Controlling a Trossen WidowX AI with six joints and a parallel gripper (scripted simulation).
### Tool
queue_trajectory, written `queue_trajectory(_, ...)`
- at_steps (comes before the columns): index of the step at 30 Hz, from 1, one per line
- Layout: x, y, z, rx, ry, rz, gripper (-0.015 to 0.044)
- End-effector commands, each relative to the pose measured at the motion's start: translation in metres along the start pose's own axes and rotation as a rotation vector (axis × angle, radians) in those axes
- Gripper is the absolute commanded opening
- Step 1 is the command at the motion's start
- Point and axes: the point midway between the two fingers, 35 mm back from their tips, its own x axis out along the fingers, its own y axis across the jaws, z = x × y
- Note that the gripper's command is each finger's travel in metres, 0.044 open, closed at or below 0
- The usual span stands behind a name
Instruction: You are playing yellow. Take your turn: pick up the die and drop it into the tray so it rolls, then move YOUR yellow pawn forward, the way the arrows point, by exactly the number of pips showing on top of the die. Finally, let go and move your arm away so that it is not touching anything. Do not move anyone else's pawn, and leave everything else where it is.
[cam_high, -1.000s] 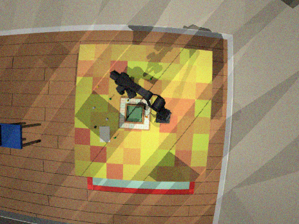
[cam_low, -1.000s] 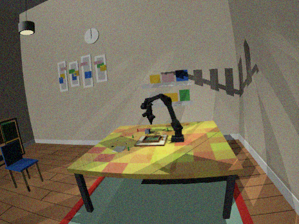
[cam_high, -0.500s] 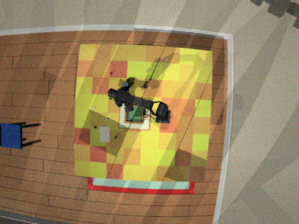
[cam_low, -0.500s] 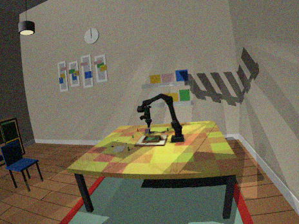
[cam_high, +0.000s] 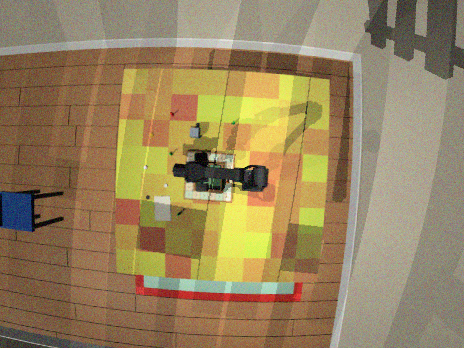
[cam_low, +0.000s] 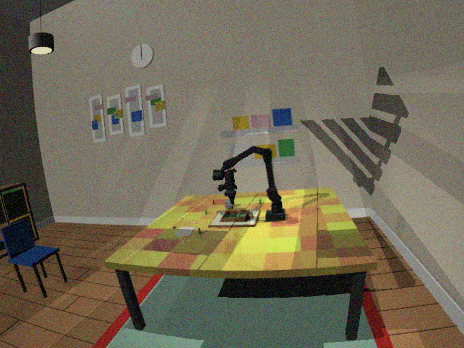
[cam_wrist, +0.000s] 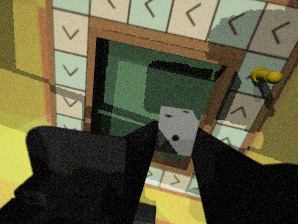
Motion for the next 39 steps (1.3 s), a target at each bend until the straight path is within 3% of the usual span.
queue_trajectory(1, 0.0063, 0.0211, -0.0112, 0.065, 0.001, -0.004, 0.0000)
queue_trajectory(9, 0.0091, 0.0283, -0.0147, 0.085, -0.022, -0.004, 0.0000)
queue_trajectory(33, 0.0155, 0.0287, -0.0062, 0.078, -0.824, -0.038, 0.0000)
queue_trajectory(39, 0.0124, 0.0289, -0.0097, 0.078, -0.846, -0.039, 0.0000)
